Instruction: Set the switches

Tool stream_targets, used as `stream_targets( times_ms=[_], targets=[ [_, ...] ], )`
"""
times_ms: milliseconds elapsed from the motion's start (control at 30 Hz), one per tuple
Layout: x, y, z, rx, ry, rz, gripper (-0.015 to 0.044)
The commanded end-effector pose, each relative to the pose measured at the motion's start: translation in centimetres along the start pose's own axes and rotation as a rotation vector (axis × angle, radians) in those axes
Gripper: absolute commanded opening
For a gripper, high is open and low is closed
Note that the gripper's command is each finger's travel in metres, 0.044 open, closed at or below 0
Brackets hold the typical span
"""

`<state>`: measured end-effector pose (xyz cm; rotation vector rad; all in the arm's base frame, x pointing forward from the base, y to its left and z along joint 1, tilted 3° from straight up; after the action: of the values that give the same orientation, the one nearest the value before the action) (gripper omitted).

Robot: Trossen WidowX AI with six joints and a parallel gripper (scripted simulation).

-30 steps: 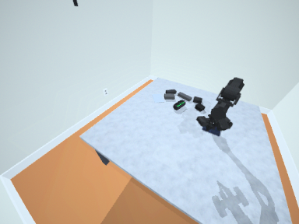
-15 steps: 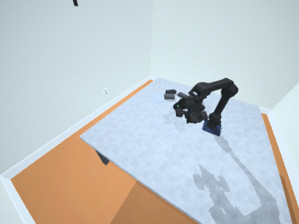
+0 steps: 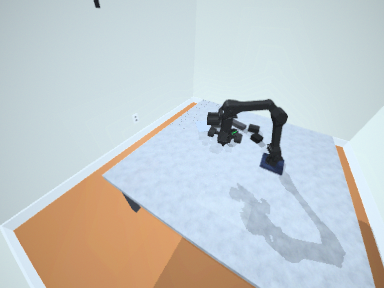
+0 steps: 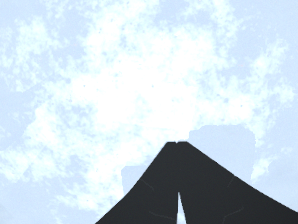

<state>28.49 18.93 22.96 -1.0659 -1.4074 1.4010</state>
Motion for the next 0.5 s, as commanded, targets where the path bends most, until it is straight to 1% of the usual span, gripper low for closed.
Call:
stream_targets(
  times_ms=[0, 200, 333, 467],
  targets=[
    [-4.0, 1.0, -2.4, 0.028, 0.084, 0.005, 0.0],
    [-8.7, 2.5, -4.5, 0.052, 0.171, -0.004, 0.0],
    [-11.0, 3.3, -5.3, 0.061, 0.209, -0.015, 0.0],
    [-14.6, 4.5, -6.1, 0.084, 0.248, -0.03, 0.0]
  ],
)
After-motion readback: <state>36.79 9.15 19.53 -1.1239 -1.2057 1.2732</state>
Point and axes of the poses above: the point midway between the two fingers, 35 mm back from their tips, its own y axis out along the fingers, its own z axis across the jaws, x = y × z, the point moved 5 cm from there along -y, back along the fingers, and after that the axes turned 2 degrees about -y, right-handed, at the moved point
